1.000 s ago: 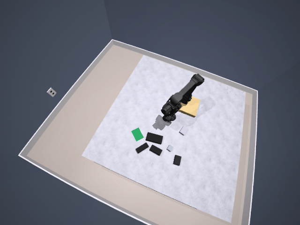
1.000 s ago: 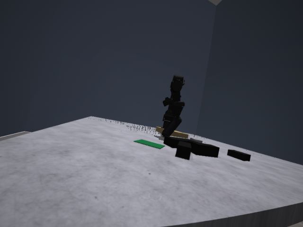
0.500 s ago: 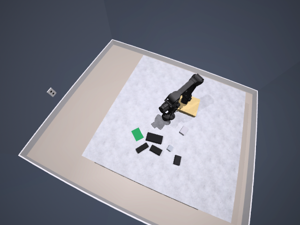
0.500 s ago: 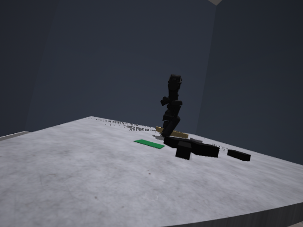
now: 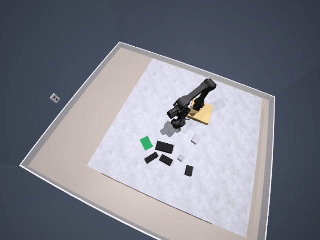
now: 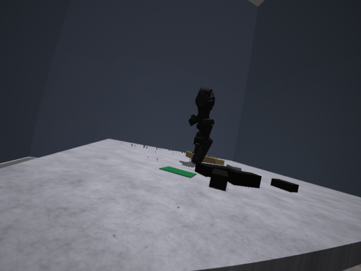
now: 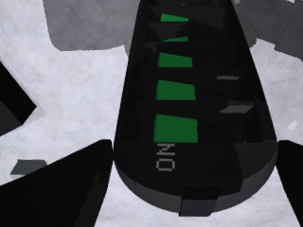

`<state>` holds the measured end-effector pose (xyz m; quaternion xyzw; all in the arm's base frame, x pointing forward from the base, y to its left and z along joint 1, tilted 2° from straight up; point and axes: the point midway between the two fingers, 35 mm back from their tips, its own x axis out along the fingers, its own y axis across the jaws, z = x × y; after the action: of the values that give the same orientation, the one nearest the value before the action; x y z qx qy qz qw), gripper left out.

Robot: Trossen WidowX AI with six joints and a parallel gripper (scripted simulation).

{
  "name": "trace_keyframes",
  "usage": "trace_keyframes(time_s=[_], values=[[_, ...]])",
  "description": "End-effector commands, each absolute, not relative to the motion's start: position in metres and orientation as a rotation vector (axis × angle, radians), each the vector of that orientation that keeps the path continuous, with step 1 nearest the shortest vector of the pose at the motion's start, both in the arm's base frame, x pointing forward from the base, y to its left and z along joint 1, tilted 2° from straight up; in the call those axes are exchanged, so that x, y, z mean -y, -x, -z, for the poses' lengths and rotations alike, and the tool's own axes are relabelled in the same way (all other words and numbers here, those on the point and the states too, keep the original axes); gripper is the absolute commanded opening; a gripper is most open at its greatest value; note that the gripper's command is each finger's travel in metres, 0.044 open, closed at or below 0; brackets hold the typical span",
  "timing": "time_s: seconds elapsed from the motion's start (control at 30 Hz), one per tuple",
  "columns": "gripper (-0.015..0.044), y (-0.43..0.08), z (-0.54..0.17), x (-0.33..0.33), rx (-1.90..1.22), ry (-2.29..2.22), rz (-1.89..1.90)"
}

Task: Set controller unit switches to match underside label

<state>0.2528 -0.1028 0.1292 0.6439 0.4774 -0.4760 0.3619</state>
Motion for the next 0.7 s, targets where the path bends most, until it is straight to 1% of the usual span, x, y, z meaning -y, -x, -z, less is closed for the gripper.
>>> trace_keyframes(time_s=[0.0, 0.67], values=[[0.0336, -0.252, -0.128, 0.109, -1.223, -1.645, 1.237], [0.0336, -0.247, -0.129, 0.124, -1.196, -1.609, 1.267]])
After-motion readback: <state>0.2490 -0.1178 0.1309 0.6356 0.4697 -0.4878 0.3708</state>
